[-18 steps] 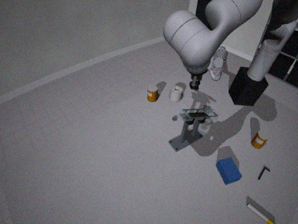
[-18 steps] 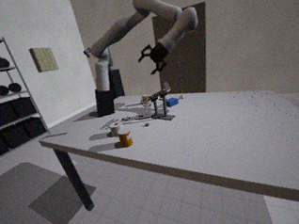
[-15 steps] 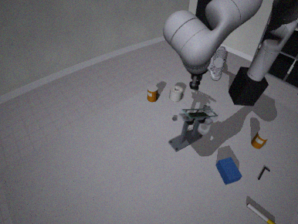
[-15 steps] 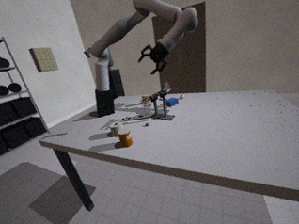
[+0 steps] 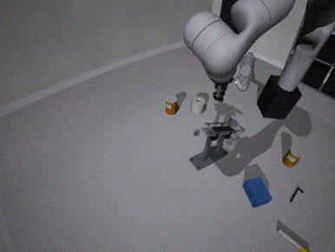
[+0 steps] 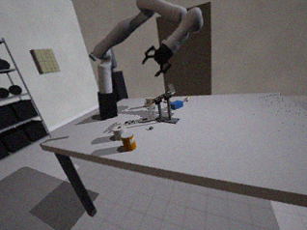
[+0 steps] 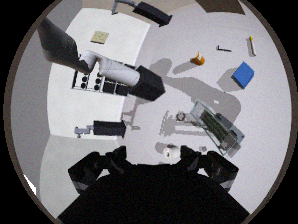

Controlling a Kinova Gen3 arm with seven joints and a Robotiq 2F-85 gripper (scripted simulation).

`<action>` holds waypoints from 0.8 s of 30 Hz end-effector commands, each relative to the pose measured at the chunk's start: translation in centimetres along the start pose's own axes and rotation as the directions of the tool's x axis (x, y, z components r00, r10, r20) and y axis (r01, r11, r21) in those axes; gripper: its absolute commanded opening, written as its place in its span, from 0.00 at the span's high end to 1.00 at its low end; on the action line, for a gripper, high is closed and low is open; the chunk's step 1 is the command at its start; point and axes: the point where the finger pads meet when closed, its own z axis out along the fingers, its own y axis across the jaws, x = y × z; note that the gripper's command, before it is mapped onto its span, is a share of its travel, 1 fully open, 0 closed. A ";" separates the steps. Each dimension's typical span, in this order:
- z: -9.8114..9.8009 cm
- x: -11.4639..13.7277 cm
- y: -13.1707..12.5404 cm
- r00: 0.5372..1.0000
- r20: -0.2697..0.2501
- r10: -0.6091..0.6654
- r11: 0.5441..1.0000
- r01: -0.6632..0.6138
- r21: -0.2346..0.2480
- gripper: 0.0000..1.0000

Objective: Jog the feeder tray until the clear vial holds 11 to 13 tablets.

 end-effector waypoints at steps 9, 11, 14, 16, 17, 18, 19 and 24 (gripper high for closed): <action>-0.1 -0.4 0.6 0.998 0.003 -0.068 0.996 0.068 -0.061 1.00; -0.1 -0.6 1.0 0.994 0.009 -0.108 0.989 0.109 -0.097 1.00; -0.3 -0.9 1.8 0.982 0.029 -0.184 0.968 0.186 -0.166 1.00; -0.3 -0.9 1.8 0.982 0.029 -0.184 0.968 0.186 -0.166 1.00; -0.4 -1.0 2.1 0.976 0.039 -0.212 0.957 0.216 -0.192 1.00; -0.6 -1.2 2.5 0.969 0.053 -0.241 0.944 0.246 -0.219 1.00; -0.8 -1.3 2.8 0.960 0.068 -0.270 0.928 0.278 -0.246 1.00; -2.3 -1.8 4.5 0.897 0.187 -0.401 0.815 0.443 -0.374 1.00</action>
